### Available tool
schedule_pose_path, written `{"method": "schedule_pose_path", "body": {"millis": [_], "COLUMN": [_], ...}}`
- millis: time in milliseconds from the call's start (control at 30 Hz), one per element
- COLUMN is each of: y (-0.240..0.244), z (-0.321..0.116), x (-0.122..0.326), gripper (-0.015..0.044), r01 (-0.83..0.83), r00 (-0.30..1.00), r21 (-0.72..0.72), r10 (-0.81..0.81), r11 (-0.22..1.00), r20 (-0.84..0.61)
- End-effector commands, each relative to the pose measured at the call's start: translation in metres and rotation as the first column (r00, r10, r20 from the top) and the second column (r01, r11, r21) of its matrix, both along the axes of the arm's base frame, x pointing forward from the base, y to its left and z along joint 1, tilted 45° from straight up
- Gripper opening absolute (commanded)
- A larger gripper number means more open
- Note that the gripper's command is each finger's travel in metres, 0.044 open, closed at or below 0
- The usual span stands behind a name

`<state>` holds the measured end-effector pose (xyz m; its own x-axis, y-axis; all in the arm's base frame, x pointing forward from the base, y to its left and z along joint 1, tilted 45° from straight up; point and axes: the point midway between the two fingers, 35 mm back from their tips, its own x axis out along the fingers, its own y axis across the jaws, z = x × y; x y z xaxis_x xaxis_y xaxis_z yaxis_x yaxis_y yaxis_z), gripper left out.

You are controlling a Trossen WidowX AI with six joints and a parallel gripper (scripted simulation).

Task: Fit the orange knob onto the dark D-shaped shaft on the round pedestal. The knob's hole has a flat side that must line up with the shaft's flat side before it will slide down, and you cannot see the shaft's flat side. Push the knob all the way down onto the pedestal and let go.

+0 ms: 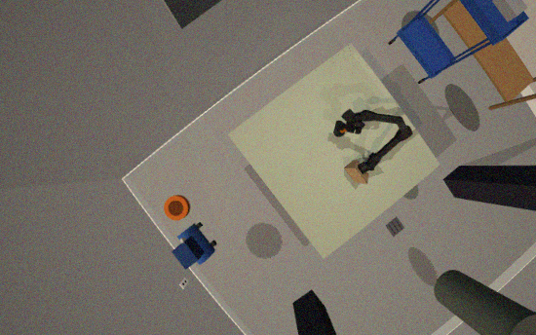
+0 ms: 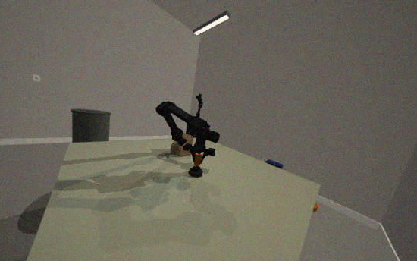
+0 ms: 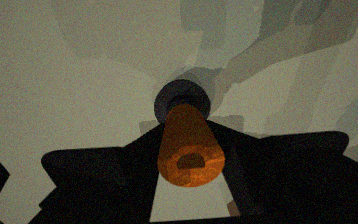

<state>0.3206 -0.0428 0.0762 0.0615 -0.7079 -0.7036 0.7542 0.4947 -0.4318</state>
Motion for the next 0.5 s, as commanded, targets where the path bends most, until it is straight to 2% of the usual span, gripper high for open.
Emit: {"method": "schedule_pose_path", "body": {"millis": [0,133,467], "y": [0.0014,0.0007,-0.0014], "z": [0.0011,-0.0004,-0.0019], "x": [0.001,0.0005,0.0006], "gripper": [0.0,0.0,0.0], "r01": [0.05,0.135,0.135], "r00": [0.997,0.981,0.981], "r21": [0.005,0.021,0.021], "r10": [-0.05,-0.136,-0.136], "r11": [0.999,0.991,0.991], "r20": [0.054,0.139,0.139]}}
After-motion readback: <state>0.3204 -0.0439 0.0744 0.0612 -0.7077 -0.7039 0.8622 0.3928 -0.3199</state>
